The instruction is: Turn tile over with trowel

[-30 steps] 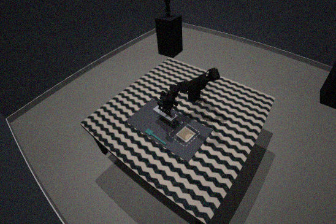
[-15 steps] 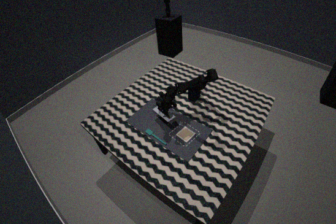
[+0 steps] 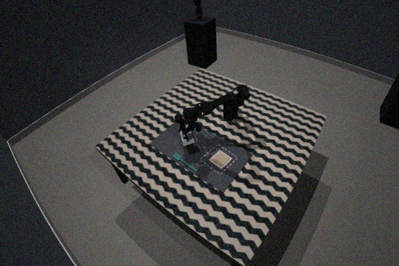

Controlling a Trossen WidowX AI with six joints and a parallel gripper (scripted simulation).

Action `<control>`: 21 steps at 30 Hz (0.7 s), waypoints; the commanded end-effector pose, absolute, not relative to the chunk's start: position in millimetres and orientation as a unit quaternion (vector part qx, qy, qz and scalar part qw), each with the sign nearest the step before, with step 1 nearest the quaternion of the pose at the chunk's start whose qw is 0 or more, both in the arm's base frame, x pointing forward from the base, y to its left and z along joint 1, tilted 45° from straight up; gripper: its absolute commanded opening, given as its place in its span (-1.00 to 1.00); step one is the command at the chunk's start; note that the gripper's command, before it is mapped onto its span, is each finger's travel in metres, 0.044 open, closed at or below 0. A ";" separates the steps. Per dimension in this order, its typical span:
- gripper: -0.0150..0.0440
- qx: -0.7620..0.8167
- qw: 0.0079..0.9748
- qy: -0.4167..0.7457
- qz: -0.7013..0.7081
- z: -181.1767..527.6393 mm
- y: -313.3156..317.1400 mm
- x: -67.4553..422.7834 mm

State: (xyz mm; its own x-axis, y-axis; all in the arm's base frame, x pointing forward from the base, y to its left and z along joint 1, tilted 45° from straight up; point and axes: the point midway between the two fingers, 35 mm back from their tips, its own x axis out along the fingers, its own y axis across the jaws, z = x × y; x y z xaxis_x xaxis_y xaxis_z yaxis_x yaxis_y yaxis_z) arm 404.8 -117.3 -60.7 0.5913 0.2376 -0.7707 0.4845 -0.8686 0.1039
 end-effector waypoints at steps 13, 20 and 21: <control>-0.49 0.825 0.035 0.108 -0.554 -107.9 -153.7 423.5; -0.49 0.787 -0.008 0.060 -0.614 -127.5 -164.8 424.0; -0.49 0.781 -0.013 0.053 -0.622 -130.2 -166.3 423.8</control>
